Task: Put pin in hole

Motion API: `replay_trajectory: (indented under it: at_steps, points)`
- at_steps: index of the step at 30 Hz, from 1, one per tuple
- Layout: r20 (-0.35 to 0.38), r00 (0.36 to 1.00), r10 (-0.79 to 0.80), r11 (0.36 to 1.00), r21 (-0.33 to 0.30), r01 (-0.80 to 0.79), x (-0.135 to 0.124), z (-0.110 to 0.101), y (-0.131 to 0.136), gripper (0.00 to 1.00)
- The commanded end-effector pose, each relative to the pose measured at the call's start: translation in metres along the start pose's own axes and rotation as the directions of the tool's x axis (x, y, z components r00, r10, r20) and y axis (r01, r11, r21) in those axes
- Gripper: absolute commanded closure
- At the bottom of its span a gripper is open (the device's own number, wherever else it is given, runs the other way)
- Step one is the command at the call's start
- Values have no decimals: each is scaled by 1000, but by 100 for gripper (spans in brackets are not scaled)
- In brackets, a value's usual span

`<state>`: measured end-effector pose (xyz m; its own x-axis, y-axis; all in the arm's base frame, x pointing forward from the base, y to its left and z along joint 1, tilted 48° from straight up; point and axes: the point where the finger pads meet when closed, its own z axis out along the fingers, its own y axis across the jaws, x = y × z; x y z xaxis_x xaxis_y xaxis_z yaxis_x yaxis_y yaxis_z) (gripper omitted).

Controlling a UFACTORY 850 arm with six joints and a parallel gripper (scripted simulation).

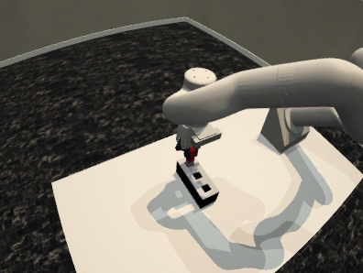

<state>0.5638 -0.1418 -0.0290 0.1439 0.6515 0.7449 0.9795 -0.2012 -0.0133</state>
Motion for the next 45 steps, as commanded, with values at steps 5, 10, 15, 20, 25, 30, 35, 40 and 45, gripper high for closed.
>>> replay_trajectory:
  at_steps: [5,10,15,20,25,30,35,40,45]
  points:
    - [1,1000,-1,1000,-2,1,0,-1,1,100]
    - [1,1000,-1,1000,-2,1,0,-1,2,100]
    - [1,1000,-1,1000,-2,1,0,-1,2,100]
    - [1,1000,-1,1000,-2,1,0,-1,2,100]
    - [1,1000,-1,1000,-2,1,0,3,2,100]
    - [1,1000,-1,1000,-2,1,0,3,2,100]
    - [1,1000,-1,1000,-2,1,0,3,2,100]
    - [1,1000,-1,1000,-2,1,0,3,2,100]
    - [1,1000,-1,1000,-2,1,0,3,1,100]
